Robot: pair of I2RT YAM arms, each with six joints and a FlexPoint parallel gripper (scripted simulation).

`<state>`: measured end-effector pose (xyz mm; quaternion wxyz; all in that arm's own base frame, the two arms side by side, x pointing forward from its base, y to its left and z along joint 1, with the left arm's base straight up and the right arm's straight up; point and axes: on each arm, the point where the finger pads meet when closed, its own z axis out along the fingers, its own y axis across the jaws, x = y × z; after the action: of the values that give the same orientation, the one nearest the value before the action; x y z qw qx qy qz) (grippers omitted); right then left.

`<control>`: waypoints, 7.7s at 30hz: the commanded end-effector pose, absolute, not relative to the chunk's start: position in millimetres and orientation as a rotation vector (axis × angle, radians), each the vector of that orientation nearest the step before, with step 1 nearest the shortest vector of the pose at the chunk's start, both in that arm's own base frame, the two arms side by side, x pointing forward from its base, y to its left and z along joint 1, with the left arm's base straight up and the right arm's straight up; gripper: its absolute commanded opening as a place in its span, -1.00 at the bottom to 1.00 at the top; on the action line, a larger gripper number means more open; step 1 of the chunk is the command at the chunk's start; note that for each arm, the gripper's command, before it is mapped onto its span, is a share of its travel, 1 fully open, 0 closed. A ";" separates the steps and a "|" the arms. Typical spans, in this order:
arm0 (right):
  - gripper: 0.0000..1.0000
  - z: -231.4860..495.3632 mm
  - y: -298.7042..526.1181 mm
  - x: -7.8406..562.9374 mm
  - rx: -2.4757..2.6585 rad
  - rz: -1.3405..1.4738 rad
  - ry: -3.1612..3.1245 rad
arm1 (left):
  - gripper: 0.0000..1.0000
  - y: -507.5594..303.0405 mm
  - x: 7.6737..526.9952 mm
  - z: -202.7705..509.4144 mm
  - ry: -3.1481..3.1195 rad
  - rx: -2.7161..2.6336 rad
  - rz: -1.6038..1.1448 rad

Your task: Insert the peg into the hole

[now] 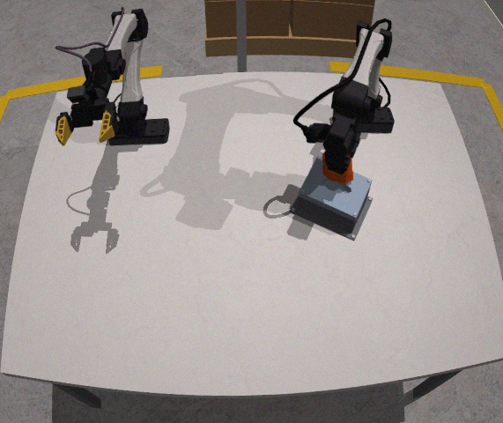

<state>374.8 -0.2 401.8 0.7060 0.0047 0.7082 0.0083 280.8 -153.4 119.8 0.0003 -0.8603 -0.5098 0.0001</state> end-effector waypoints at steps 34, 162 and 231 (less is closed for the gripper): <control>1.00 371.0 98.0 351.5 -0.226 0.209 1.683 | -0.31 -156.1 284.2 130.3 -1.620 -2.732 -0.024; 1.00 311.2 312.1 125.7 -1.120 0.780 1.661 | -0.31 -153.9 316.6 109.7 -1.569 -2.705 0.304; 1.00 311.2 312.1 125.7 -1.120 0.780 1.661 | 0.40 -154.1 317.7 133.1 -1.534 -2.708 0.334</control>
<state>125.2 316.9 310.8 0.4729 -0.4635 0.6771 0.3211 325.3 -151.2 125.9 0.0090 -0.8622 -0.4964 0.1003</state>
